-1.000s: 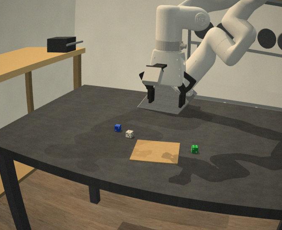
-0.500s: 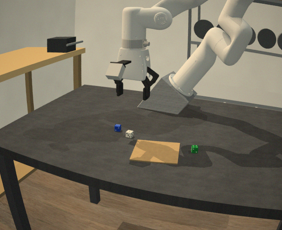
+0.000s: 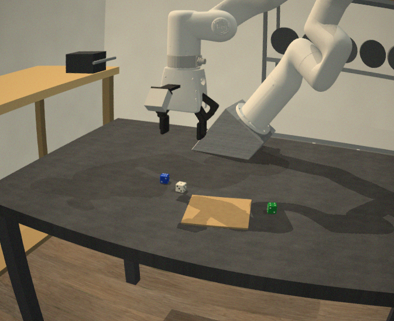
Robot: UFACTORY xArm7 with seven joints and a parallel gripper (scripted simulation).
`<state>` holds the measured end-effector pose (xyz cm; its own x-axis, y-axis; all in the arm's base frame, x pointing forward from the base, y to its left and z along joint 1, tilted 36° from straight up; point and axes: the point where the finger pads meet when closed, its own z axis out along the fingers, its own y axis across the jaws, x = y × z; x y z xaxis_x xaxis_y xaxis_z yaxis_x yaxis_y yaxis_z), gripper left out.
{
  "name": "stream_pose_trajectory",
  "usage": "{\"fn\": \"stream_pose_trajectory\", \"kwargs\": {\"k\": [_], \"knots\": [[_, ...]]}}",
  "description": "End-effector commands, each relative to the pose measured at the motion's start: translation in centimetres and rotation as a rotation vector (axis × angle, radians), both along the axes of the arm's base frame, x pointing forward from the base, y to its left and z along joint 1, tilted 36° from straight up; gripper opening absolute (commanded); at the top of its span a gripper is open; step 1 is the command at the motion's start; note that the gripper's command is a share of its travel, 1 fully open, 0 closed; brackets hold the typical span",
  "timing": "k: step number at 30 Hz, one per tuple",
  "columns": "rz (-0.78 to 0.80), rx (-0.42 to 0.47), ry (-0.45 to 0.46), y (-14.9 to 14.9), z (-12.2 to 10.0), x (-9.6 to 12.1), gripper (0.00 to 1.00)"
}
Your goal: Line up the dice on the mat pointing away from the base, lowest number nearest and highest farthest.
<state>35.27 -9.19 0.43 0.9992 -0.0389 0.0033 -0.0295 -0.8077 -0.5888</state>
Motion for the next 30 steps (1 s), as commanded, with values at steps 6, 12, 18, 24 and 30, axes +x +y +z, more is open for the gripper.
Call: {"fn": "stream_pose_trajectory", "kwargs": {"k": [6, 12, 18, 24, 30], "knots": [[-0.124, 0.004, 0.085, 0.1, -0.3, 0.2, 1.00], [-0.269, 0.012, 0.190, 0.5, -0.8, 0.2, 1.00], [-0.392, 0.017, 0.280, 0.9, -1.2, 0.3, 1.00], [-0.529, 0.023, 0.380, 1.2, -1.7, 0.3, 1.00], [-0.669, 0.028, 0.483, 1.6, -2.1, 0.3, 1.00]]}}
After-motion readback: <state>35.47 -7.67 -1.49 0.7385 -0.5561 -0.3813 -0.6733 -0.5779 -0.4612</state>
